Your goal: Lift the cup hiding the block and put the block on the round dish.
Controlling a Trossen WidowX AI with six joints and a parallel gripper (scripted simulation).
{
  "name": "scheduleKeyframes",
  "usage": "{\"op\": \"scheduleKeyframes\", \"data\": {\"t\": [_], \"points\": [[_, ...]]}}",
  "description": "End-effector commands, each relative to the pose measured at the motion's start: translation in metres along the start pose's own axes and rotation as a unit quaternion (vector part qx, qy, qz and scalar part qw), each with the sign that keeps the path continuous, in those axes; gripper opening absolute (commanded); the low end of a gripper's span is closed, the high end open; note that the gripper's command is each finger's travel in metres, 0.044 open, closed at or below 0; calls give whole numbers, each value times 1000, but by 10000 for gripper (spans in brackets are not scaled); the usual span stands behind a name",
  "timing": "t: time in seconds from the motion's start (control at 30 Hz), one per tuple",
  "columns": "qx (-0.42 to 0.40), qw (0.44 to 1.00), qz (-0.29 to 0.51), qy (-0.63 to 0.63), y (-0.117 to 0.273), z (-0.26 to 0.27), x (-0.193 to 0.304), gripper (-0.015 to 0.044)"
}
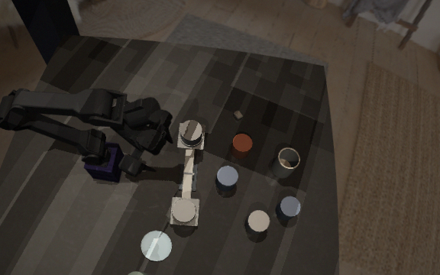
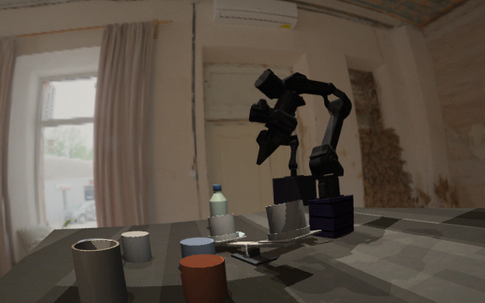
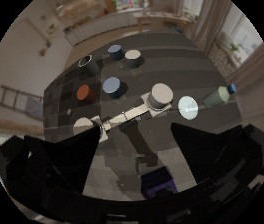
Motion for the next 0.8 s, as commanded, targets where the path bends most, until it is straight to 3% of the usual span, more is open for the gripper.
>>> {"op": "scheduleKeyframes", "data": {"t": [0.0, 0.37, 0.77], "points": [[13, 998, 24, -53, -8, -3, -14, 440], [61, 971, 93, -212, -45, -18, -50, 440], [120, 905, 155, -377, -98, -49, -78, 440]]}}
Point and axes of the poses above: the point midway between the two fingers, 35 mm back from their tips, its own y axis back along the fingers, its own z axis across the jaws, x = y × z, the point moved 8 cm from there along y, back along the fingers, and after that the axes turned 9 degrees about y, right-handed, at the moved point
